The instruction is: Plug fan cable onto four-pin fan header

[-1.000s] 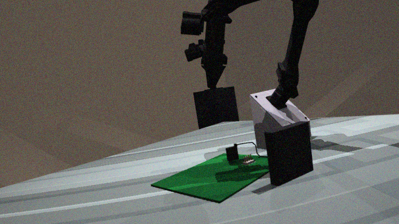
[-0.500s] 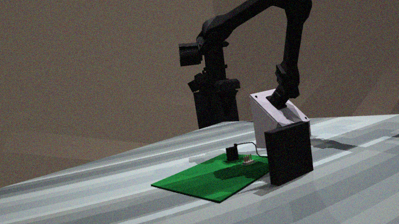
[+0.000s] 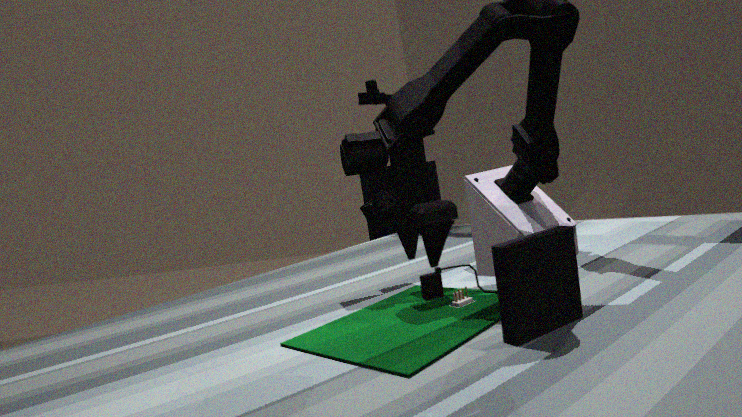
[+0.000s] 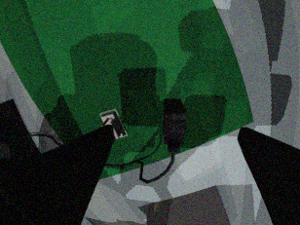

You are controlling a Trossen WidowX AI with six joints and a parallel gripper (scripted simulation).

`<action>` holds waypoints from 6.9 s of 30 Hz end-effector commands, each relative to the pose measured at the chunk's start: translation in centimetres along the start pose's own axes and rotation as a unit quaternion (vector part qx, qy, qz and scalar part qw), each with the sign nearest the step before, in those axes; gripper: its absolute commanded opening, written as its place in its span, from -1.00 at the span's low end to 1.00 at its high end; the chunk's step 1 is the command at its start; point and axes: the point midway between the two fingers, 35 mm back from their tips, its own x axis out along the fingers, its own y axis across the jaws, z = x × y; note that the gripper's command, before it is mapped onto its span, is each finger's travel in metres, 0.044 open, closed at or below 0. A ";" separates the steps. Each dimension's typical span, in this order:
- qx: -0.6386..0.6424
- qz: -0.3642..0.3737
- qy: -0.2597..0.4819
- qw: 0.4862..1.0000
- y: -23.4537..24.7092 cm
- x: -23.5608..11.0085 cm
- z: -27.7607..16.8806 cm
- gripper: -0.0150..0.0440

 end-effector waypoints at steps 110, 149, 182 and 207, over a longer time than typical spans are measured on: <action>0.685 -0.003 0.004 0.729 3.7 0.0 -1.3 -0.49; 0.986 -0.006 0.004 0.166 6.8 0.2 -2.8 -0.49; 0.989 -0.007 0.004 0.150 6.6 0.0 -3.8 -0.49; 0.989 -0.007 0.004 0.149 6.6 2.2 -3.8 -0.49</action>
